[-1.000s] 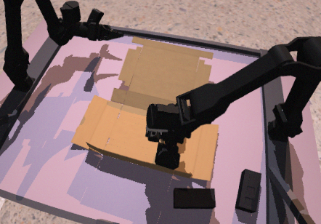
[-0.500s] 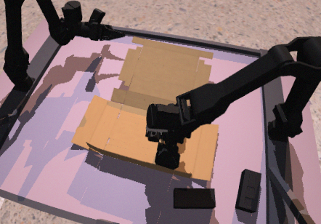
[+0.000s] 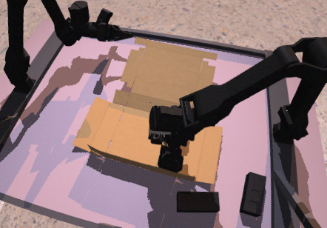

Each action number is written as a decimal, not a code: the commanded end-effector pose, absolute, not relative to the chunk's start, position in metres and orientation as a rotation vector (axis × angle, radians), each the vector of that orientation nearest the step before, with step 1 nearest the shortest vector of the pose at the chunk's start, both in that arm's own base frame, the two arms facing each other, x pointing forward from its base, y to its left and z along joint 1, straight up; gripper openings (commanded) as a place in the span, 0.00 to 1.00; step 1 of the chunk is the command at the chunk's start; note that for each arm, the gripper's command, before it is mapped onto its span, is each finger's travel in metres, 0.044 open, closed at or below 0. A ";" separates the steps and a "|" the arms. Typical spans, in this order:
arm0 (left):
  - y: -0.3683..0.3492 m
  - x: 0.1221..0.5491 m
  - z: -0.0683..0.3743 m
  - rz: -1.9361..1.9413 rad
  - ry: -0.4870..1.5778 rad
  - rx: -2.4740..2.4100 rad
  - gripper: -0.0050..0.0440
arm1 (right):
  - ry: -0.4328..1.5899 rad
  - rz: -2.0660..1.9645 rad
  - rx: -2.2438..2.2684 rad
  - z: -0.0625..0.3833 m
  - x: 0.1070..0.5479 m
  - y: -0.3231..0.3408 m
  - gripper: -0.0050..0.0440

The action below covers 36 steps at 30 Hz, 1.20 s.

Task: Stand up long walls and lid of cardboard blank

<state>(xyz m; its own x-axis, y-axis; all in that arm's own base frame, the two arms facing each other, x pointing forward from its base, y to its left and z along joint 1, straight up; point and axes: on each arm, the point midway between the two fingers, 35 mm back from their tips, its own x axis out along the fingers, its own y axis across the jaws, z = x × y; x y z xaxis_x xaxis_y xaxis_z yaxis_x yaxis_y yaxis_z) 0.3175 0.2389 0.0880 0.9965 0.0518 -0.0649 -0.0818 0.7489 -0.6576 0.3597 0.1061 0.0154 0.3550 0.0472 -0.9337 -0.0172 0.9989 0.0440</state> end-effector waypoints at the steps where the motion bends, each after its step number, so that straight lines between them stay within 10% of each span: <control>1: 0.242 0.326 0.093 0.070 0.032 -0.709 0.67 | 1.342 0.019 0.007 -0.023 0.330 0.098 0.51; 36: 0.238 0.377 0.096 0.064 0.028 -0.712 0.67 | 1.340 0.019 0.008 -0.022 0.331 0.099 0.51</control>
<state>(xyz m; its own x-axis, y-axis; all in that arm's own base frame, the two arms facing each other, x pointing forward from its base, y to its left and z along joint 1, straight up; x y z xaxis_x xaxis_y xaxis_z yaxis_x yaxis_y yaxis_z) 0.3696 0.2367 0.0884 0.9968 0.0487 -0.0640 -0.0789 0.7467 -0.6604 0.3597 0.1060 0.0154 0.3550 0.0470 -0.9337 -0.0171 0.9989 0.0438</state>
